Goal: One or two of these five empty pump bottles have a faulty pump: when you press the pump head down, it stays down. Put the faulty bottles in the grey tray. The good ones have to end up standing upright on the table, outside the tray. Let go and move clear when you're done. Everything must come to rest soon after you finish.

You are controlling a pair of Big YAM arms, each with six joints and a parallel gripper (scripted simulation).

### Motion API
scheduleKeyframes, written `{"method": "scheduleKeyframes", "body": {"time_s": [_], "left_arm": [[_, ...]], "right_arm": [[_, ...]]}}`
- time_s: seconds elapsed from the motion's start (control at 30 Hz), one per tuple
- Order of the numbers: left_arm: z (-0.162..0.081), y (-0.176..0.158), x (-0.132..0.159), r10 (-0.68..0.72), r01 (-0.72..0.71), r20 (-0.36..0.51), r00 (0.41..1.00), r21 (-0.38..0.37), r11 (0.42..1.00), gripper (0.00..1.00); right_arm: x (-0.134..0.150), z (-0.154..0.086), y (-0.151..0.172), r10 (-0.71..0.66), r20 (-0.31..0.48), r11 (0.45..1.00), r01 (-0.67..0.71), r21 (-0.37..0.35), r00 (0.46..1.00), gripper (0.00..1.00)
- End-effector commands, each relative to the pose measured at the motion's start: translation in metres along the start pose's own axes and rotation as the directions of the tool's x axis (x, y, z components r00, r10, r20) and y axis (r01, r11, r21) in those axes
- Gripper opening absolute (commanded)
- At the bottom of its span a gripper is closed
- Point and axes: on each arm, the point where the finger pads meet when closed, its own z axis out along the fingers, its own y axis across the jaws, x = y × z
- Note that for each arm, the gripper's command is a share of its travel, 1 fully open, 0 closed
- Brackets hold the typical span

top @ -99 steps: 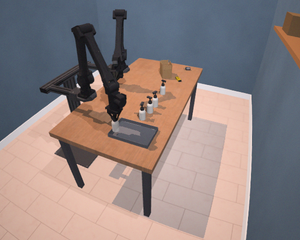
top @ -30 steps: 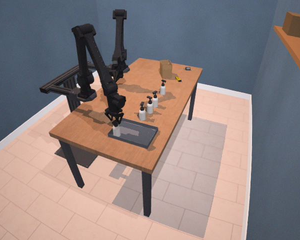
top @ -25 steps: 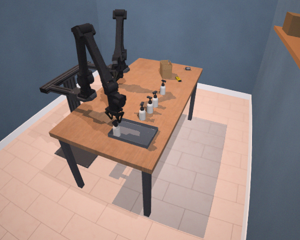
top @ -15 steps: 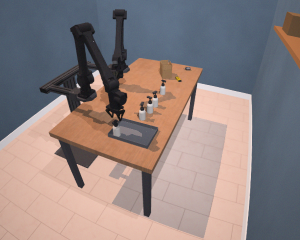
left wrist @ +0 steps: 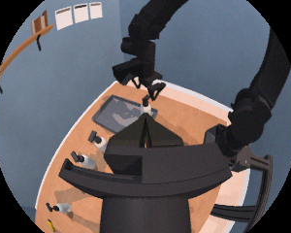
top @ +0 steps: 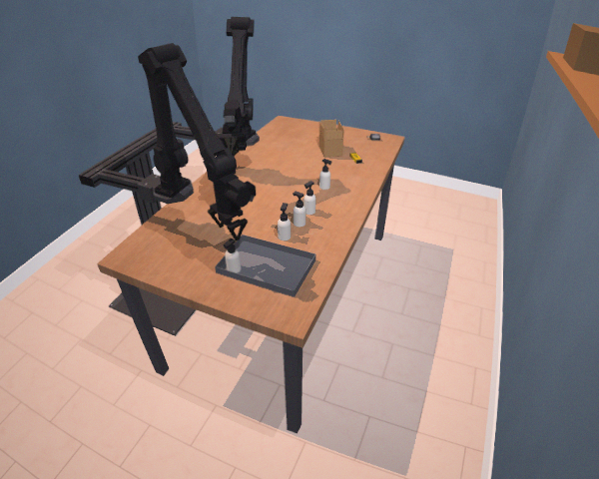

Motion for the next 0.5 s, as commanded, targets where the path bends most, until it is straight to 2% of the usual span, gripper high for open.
{"method": "scheduleKeyframes", "body": {"time_s": [0.0,0.13,0.27,0.33,0.4,0.47], "left_arm": [[0.005,-0.004,-0.053,-0.013,0.013,0.060,0.998,0.007,1.000,0.00],[-0.002,-0.005,-0.073,-0.013,0.013,0.061,0.998,0.008,1.000,0.00],[-0.009,-0.005,-0.090,-0.013,0.013,0.062,0.998,0.009,1.000,0.00],[-0.009,-0.005,-0.090,-0.013,0.013,0.062,0.998,0.009,1.000,0.00],[-0.009,-0.003,-0.091,-0.013,0.013,0.046,0.999,0.006,1.000,0.00],[-0.018,-0.005,-0.108,-0.013,0.013,0.063,0.998,0.009,1.000,0.00]], "right_arm": [[0.002,-0.029,-0.017,0.249,0.001,0.968,-0.249,0.034,0.968,1.00],[0.002,-0.045,-0.017,0.405,0.006,0.914,-0.405,0.034,0.914,1.00],[0.003,-0.060,-0.016,0.553,0.011,0.832,-0.553,0.033,0.833,1.00],[0.003,-0.060,-0.016,0.553,0.011,0.832,-0.553,0.033,0.833,1.00],[0.002,-0.061,-0.014,0.622,0.001,0.783,-0.622,0.020,0.783,1.00],[0.004,-0.078,-0.015,0.710,0.016,0.703,-0.710,0.031,0.704,1.00]]}}
